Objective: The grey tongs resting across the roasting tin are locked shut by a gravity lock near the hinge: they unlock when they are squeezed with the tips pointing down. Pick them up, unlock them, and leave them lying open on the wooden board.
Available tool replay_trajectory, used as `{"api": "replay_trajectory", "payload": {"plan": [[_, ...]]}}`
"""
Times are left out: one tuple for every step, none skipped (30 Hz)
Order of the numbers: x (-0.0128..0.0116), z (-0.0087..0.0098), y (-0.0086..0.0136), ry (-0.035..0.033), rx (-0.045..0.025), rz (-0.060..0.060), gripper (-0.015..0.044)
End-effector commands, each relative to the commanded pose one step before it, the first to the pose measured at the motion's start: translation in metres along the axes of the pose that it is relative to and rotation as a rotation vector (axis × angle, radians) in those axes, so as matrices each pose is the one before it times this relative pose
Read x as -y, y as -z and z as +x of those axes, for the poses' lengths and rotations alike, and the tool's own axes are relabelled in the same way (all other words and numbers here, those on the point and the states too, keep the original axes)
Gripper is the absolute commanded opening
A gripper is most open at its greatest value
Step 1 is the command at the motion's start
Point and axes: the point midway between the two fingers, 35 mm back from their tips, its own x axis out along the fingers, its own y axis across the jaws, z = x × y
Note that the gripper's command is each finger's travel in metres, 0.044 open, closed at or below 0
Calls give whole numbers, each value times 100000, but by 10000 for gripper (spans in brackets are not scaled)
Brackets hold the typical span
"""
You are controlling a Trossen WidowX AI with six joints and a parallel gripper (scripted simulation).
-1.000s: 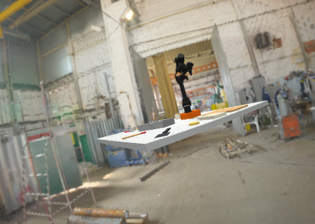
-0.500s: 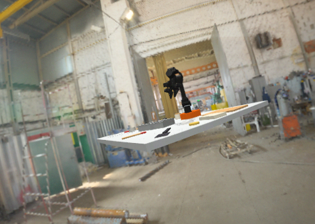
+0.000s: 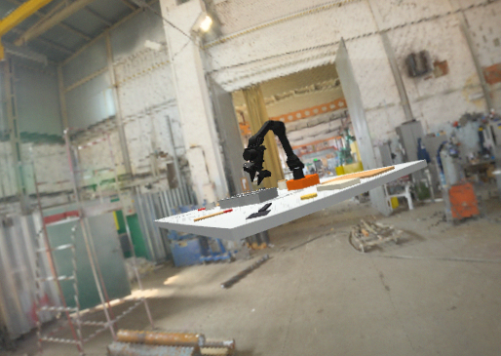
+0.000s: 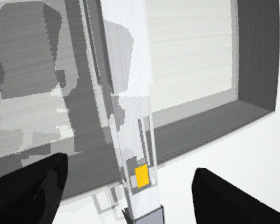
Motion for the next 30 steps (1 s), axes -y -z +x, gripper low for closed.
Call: {"api": "replay_trajectory", "payload": {"plan": [[887, 1207, 404, 3436, -2304, -3402, 260], [0, 0, 0, 0, 0, 0, 260], [0, 0, 0, 0, 0, 0, 260], [-208, -119, 25, -23, -4, 3, 260], [-263, -150, 35, -26, -5, 3, 260], [-315, -181, 45, -25, -5, 4, 260], [-146, -84, 22, -10, -2, 2, 260], [0, 0, 0, 0, 0, 0, 260], [0, 0, 0, 0, 0, 0, 260], [0, 0, 0, 0, 0, 0, 260], [0, 0, 0, 0, 0, 0, 260], [-1, 27, -3, 0, 0, 0, 260], [-2, 54, -7, 0, 0, 0, 260], [-3, 81, -10, 0, 0, 0, 260], [-4, 107, -13, 0, 0, 0, 260], [-4, 132, -16, 0, 0, 0, 260], [-5, 153, -17, 0, 0, 0, 260], [-5, 162, -18, 0, 0, 0, 260], [-4, 164, -17, 1, 0, 0, 260], [-4, 164, -16, 1, 0, 0, 260], [-4, 164, -15, 1, 0, 0, 260], [-4, 164, -14, 1, 0, 0, 260], [-3, 164, -13, 2, 0, 0, 260], [-3, 164, -13, 2, 0, 0, 260], [-2, 164, -12, 2, 0, 0, 260], [-2, 164, -11, 2, 0, 0, 260], [-1, 164, -10, 3, 0, 0, 260], [-1, 163, -9, 3, 0, 0, 260], [-1, 163, -8, 3, 0, 0, 260], [-1, 163, -7, 4, 0, 0, 260]]}}
